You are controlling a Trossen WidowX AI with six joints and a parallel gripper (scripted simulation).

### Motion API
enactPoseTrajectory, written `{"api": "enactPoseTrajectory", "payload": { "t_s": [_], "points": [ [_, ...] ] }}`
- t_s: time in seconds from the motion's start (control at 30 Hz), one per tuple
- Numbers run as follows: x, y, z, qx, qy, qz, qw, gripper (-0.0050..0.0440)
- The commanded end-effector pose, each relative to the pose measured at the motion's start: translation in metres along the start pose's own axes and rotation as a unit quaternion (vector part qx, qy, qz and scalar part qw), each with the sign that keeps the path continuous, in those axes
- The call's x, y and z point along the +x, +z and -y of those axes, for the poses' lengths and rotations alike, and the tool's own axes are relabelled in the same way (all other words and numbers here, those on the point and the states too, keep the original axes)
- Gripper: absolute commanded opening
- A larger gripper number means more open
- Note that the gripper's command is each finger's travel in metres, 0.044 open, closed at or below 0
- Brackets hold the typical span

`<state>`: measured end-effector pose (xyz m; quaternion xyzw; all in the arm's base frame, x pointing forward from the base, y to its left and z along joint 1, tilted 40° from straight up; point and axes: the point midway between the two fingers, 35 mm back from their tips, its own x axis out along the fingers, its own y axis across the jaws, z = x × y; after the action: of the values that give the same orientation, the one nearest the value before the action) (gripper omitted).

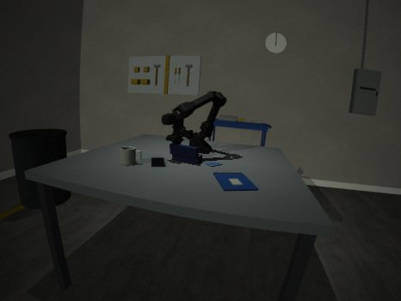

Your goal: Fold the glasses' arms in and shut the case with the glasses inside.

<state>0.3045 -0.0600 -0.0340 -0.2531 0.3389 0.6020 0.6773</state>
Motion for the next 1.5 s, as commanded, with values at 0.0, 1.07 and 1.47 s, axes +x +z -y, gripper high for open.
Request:
{"api": "enactPoseTrajectory", "payload": {
  "t_s": [0.0, 1.07, 1.47],
  "points": [
    [0.003, -0.005, -0.001, 0.000, 0.005, 0.000, 1.000, 0.0000],
    [0.003, -0.022, 0.001, 0.000, 0.005, 0.000, 1.000, 0.0000],
    [0.003, -0.028, 0.001, 0.000, 0.005, 0.000, 1.000, 0.0000]
  ]
}}
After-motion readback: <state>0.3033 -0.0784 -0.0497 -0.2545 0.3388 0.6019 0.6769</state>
